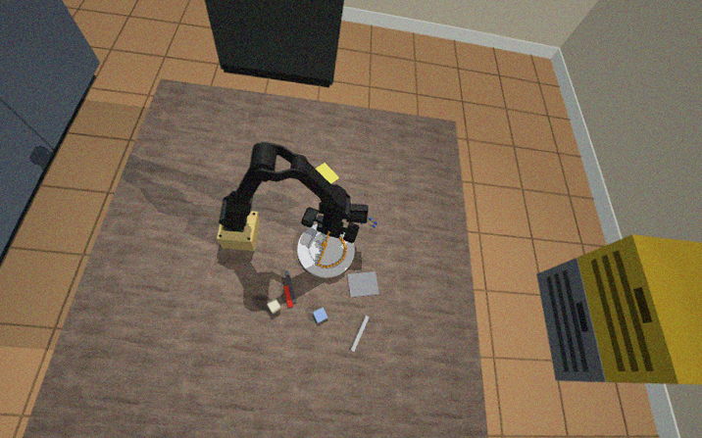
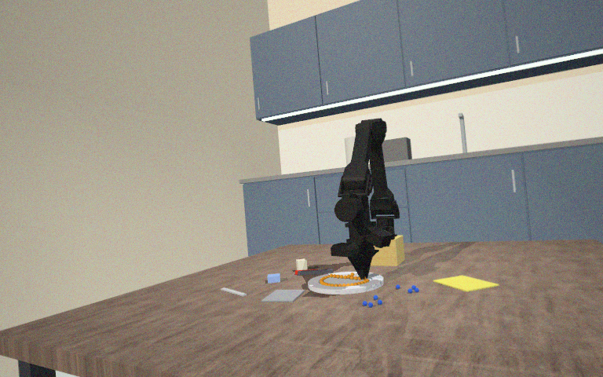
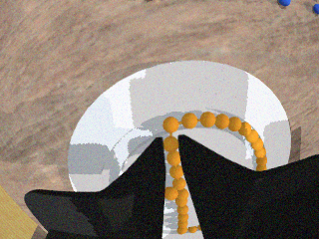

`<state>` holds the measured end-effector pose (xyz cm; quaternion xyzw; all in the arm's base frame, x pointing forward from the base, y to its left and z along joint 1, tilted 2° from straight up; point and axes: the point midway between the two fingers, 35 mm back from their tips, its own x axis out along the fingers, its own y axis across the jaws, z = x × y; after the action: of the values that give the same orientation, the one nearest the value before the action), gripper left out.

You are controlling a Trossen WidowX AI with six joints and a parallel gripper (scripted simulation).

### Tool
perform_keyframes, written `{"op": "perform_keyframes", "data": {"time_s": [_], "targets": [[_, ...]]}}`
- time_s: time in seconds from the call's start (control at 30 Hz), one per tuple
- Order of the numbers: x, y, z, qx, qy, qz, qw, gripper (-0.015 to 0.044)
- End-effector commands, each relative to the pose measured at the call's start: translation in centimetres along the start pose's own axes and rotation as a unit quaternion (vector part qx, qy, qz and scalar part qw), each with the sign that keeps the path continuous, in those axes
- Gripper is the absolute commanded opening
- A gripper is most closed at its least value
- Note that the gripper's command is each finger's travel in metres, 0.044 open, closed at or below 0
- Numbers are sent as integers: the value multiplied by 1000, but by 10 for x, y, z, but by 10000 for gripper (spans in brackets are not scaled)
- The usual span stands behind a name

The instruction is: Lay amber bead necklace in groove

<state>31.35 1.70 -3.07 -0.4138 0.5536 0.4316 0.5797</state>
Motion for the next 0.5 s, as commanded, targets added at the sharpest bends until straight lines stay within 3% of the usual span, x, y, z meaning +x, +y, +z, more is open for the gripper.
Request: {"op": "perform_keyframes", "data": {"time_s": [0.0, 0.47], "targets": [[-4, 0, 0, -1, 0, 0, 1000, 0], [0, 11, 8, -1, 0, 0, 1000, 0]]}}
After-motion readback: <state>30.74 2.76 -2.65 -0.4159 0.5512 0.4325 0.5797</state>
